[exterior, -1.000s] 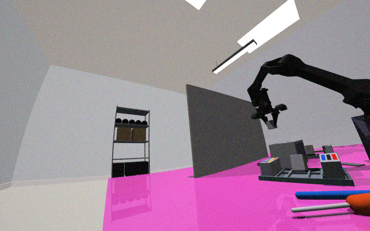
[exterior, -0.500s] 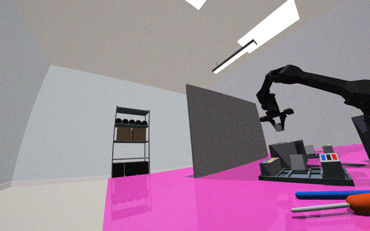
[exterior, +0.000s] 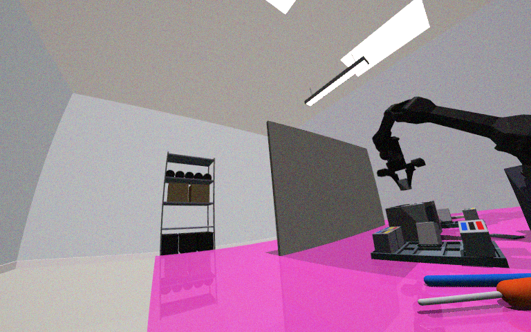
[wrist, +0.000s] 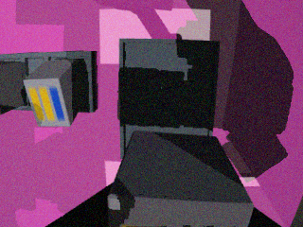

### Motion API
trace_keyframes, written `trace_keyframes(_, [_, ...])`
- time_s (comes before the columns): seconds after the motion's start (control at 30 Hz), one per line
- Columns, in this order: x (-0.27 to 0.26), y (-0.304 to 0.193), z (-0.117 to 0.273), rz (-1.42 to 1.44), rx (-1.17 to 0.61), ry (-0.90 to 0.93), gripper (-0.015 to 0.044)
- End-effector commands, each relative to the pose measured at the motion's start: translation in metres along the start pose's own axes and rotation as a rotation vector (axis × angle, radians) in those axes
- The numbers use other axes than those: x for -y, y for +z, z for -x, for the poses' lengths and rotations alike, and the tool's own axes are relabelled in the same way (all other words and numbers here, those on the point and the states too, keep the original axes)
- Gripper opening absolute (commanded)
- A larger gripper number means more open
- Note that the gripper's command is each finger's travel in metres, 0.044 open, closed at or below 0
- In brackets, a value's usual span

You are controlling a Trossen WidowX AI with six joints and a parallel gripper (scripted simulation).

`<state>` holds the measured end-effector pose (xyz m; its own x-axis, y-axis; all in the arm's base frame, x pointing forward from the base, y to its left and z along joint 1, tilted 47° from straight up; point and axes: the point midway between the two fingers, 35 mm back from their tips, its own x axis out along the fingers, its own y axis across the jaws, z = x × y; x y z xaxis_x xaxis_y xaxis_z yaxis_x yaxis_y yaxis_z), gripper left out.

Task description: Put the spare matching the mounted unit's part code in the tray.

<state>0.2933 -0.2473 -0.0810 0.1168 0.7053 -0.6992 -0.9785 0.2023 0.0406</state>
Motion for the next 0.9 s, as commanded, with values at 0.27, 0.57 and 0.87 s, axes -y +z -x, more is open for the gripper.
trace_keyframes(0.27, [0.002,-0.001,-0.011,0.002,-0.001,-0.001,0.0000])
trace_keyframes(0.57, [0.004,-0.002,-0.019,0.002,-0.002,-0.002,0.0000])
trace_keyframes(0.87, [0.005,-0.002,-0.027,0.002,-0.002,-0.002,0.0000])
